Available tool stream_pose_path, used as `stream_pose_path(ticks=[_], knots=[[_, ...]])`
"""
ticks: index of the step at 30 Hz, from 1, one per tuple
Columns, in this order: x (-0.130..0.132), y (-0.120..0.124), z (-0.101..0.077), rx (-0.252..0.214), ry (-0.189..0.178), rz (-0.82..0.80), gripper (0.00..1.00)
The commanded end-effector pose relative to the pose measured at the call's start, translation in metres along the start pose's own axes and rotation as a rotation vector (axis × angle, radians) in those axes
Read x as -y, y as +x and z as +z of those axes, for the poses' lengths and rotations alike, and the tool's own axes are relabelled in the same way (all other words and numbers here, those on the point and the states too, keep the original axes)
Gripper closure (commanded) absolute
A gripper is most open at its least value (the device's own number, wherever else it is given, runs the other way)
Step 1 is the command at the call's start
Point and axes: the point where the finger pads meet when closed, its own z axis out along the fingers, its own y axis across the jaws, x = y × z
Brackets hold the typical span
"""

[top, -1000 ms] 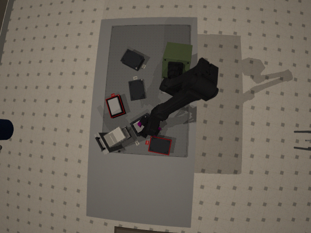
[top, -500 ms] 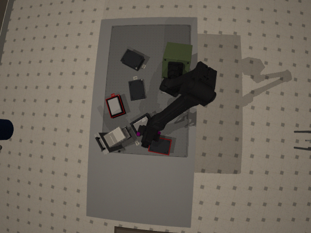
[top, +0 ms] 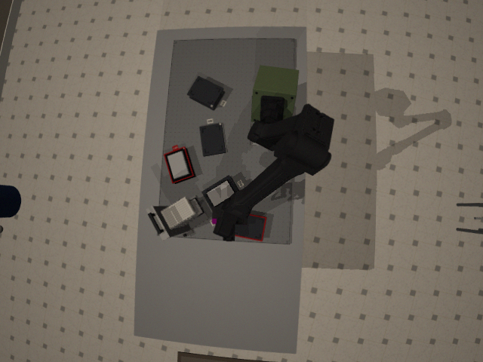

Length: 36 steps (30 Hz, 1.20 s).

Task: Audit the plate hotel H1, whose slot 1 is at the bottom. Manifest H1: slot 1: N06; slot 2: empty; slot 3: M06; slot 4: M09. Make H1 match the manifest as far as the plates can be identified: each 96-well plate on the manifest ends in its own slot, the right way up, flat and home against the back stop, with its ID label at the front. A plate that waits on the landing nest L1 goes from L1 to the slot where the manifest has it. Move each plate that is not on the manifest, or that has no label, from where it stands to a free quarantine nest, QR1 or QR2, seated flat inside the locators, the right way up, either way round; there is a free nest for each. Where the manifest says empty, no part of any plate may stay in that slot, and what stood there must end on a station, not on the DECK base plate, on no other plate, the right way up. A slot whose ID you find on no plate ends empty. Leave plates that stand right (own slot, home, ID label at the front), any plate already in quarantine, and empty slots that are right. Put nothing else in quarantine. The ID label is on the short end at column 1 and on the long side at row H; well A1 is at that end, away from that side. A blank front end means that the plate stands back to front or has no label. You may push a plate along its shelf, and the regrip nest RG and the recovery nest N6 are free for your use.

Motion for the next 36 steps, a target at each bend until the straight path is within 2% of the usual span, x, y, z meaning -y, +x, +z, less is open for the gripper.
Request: stream_pose_path(ticks=[1, 4, 6, 21, 23, 27, 31, 36], knots=[[0.012, -0.02, -0.003, -0.005, 0.005, -0.127, 0.0], [0.012, -0.02, -0.003, -0.031, -0.019, -0.187, 0.0], [0.012, -0.02, -0.003, -0.031, -0.019, -0.187, 0.0], [0.008, -0.021, -0.001, -0.163, -0.146, -0.494, 0.0], [0.008, -0.021, -0.001, -0.163, -0.146, -0.494, 0.0], [0.005, -0.021, -0.001, -0.191, -0.184, -0.571, 0.0], [0.005, -0.022, 0.014, -0.173, -0.171, -0.579, 0.0], [-0.003, 0.002, 0.032, -0.201, -0.191, -0.554, 0.0]])
